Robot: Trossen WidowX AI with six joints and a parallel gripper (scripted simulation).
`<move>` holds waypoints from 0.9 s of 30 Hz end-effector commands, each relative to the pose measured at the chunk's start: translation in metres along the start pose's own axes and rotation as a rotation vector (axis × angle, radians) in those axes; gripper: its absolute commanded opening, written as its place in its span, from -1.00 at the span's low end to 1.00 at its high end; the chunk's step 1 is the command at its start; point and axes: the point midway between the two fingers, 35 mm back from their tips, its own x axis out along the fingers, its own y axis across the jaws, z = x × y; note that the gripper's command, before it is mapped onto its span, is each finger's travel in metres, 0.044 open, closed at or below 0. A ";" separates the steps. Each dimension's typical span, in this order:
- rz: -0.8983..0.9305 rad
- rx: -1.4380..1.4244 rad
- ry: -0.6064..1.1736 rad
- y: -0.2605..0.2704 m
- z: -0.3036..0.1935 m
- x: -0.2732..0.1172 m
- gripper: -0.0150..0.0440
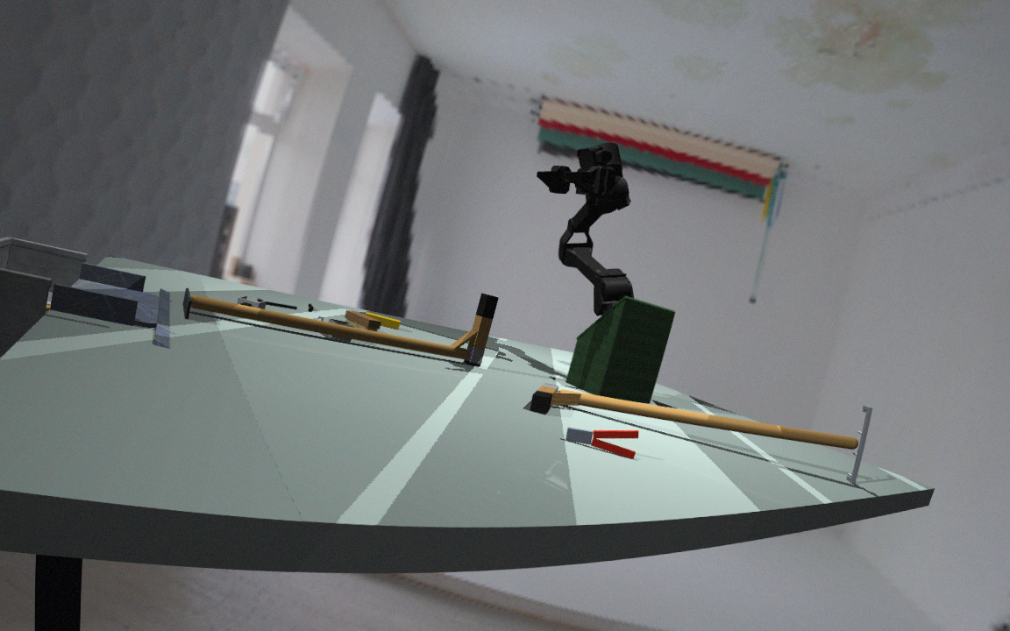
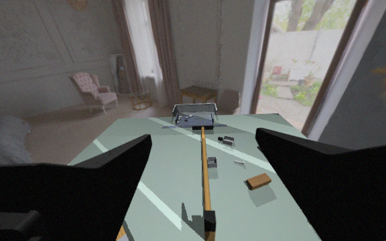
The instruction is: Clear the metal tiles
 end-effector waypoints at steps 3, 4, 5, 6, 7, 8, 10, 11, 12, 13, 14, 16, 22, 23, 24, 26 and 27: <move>-0.003 -0.004 0.001 -0.001 0.000 0.000 1.00; -0.003 -0.004 0.001 -0.001 0.000 0.000 1.00; -0.003 -0.004 0.001 -0.001 0.000 0.000 1.00; -0.003 -0.005 0.002 -0.001 0.000 0.000 1.00; -0.004 -0.006 0.007 0.000 -0.002 0.002 1.00; -0.006 -0.008 0.014 0.000 -0.004 0.004 1.00; -0.010 -0.013 0.031 0.001 -0.009 0.009 1.00; -0.012 -0.016 0.040 0.001 -0.011 0.012 1.00; -0.014 -0.018 0.049 0.001 -0.014 0.014 1.00; -0.016 -0.020 0.058 0.001 -0.016 0.017 1.00; -0.018 -0.022 0.067 0.002 -0.019 0.020 1.00; -0.021 -0.026 0.085 0.002 -0.025 0.025 1.00; -0.031 -0.037 0.142 0.002 -0.042 0.039 1.00; -0.032 -0.039 0.151 0.002 -0.045 0.042 1.00; -0.034 -0.040 0.161 0.002 -0.048 0.044 1.00; -0.036 -0.042 0.181 0.002 -0.055 0.048 1.00; -0.037 -0.044 0.190 0.002 -0.058 0.051 1.00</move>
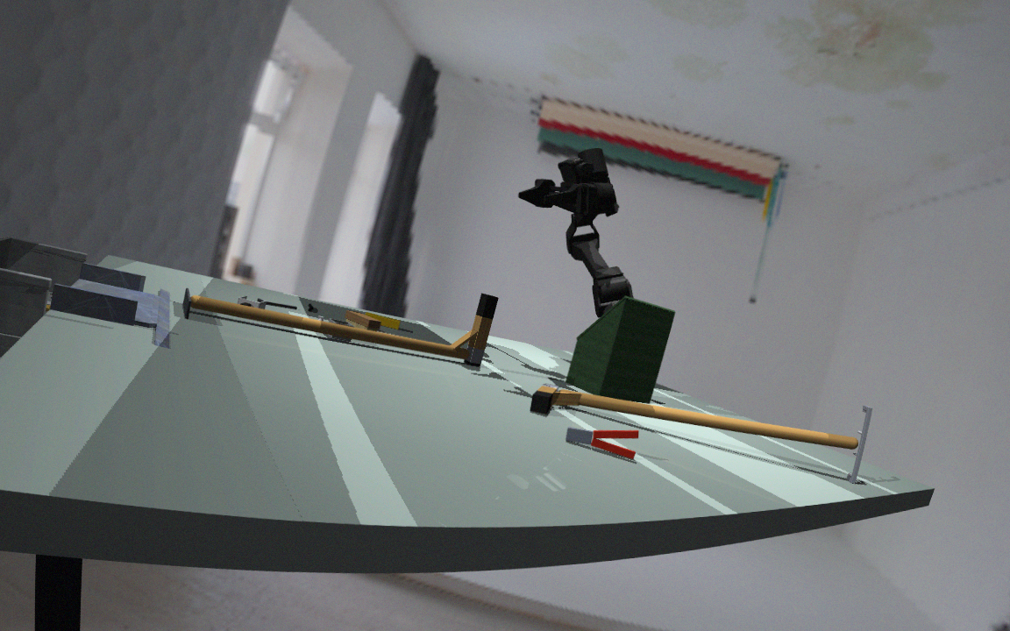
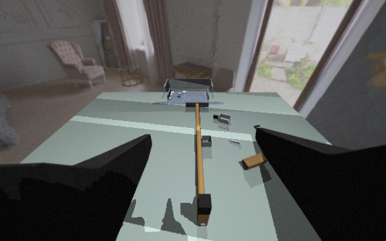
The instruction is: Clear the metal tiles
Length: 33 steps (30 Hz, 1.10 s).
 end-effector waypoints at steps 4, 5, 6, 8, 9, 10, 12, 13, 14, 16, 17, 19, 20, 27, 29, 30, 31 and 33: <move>-0.005 -0.006 0.069 0.002 -0.021 0.019 1.00; -0.006 -0.007 0.079 0.002 -0.024 0.021 1.00; -0.007 -0.008 0.089 0.002 -0.027 0.024 1.00; -0.008 -0.009 0.110 0.002 -0.033 0.029 1.00; -0.009 -0.009 0.120 0.002 -0.036 0.031 1.00; -0.010 -0.010 0.130 0.002 -0.039 0.034 1.00; -0.011 -0.010 0.151 0.002 -0.046 0.038 1.00; -0.011 -0.010 0.162 0.001 -0.049 0.041 1.00; -0.012 -0.010 0.172 0.001 -0.053 0.043 1.00; -0.012 -0.010 0.193 0.001 -0.060 0.047 1.00; -0.013 -0.009 0.204 0.001 -0.063 0.049 1.00; -0.013 -0.008 0.225 0.001 -0.070 0.053 1.00; -0.013 -0.008 0.236 0.000 -0.074 0.055 1.00; -0.014 -0.001 0.313 -0.001 -0.100 0.067 1.00; -0.014 0.002 0.335 -0.002 -0.107 0.070 1.00; -0.013 0.004 0.346 -0.002 -0.111 0.072 1.00; -0.013 0.006 0.357 -0.002 -0.115 0.073 1.00; -0.013 0.010 0.379 -0.003 -0.123 0.076 1.00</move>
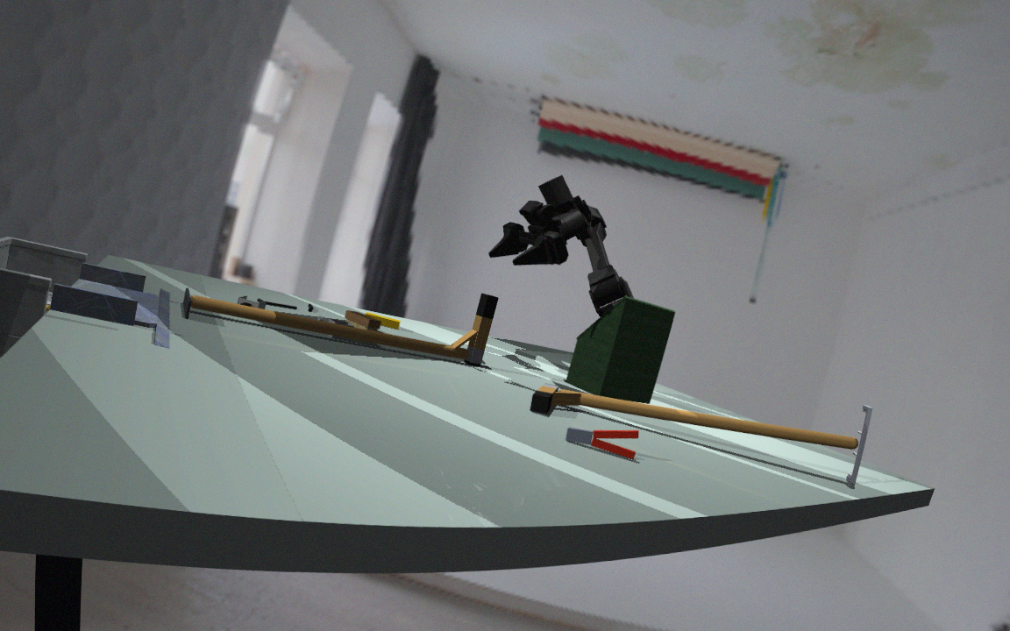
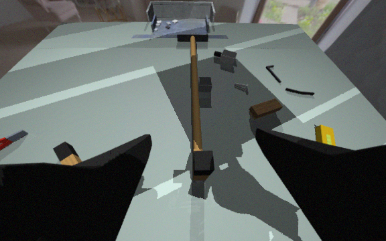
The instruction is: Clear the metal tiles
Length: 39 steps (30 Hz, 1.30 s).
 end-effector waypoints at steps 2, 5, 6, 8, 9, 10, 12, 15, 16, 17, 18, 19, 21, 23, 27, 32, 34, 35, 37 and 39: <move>0.006 0.011 0.056 0.000 -0.017 0.013 1.00; 0.008 0.017 0.090 -0.001 -0.027 0.020 1.00; 0.009 0.020 0.101 -0.001 -0.031 0.022 1.00; 0.011 0.025 0.125 -0.002 -0.038 0.027 1.00; 0.011 0.027 0.136 -0.002 -0.042 0.029 1.00; 0.012 0.030 0.148 -0.003 -0.045 0.031 1.00; 0.014 0.036 0.172 -0.003 -0.053 0.035 1.00; 0.017 0.045 0.208 -0.004 -0.064 0.040 1.00; 0.018 0.047 0.218 -0.004 -0.067 0.042 1.00; 0.018 0.049 0.224 -0.004 -0.069 0.042 1.00; 0.019 0.050 0.226 -0.004 -0.070 0.043 1.00; 0.019 0.050 0.226 -0.004 -0.070 0.043 1.00; 0.019 0.050 0.227 -0.004 -0.069 0.041 1.00; 0.021 0.051 0.228 -0.004 -0.065 0.038 1.00; 0.025 0.053 0.231 -0.003 -0.057 0.028 1.00; 0.026 0.054 0.233 -0.003 -0.047 0.016 1.00; 0.025 0.054 0.233 -0.004 -0.044 0.011 1.00; 0.025 0.053 0.232 -0.004 -0.042 0.008 1.00; 0.024 0.053 0.232 -0.005 -0.038 0.002 1.00; 0.023 0.052 0.231 -0.006 -0.036 -0.001 1.00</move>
